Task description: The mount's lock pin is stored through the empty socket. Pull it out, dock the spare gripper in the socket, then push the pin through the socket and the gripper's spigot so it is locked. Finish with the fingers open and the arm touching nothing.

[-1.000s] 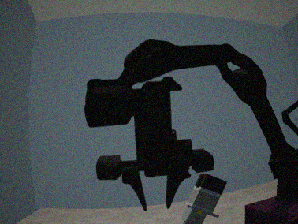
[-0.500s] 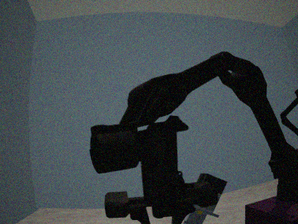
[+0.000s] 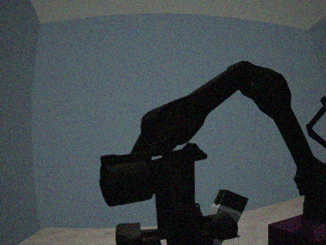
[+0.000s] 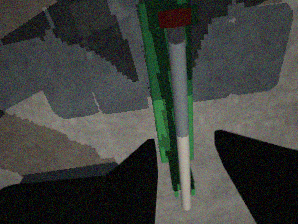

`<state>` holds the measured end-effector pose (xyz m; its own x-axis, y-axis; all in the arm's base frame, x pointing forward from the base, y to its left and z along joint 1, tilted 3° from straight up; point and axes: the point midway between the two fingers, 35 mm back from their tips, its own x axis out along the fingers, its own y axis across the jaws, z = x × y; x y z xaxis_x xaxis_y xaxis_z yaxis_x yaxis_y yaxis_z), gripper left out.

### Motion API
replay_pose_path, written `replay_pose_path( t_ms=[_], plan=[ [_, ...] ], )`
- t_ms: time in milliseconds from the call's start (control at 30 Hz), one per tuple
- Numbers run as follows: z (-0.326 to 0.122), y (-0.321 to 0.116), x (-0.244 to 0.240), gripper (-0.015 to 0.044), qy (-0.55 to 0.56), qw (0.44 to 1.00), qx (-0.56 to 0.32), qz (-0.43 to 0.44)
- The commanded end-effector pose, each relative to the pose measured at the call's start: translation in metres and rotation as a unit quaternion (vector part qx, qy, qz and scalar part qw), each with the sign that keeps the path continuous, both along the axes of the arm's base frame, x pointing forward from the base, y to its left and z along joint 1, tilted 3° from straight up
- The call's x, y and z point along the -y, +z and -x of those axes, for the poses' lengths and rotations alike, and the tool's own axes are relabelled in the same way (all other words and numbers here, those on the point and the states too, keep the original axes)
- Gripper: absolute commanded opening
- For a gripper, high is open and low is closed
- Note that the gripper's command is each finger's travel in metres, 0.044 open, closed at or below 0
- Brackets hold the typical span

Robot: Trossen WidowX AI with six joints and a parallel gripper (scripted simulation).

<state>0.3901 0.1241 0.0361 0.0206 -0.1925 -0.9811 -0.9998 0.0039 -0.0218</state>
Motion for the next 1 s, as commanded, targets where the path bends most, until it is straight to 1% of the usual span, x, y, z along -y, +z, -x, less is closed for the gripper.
replay_pose_path(
  t_ms=[0, 533, 733, 967],
  plan=[
    [0.000, -0.009, 0.000, 0.0180, -0.001, 1.000, -0.001, 0.001],
    [0.000, -0.035, 0.000, 0.0180, -0.001, 1.000, -0.001, 0.001],
    [0.000, -0.036, 0.000, 0.0180, -0.001, 1.000, -0.001, 0.001],
    [0.000, -0.036, 0.000, 0.0000, -0.001, 1.000, -0.001, 0.001]
  ],
)
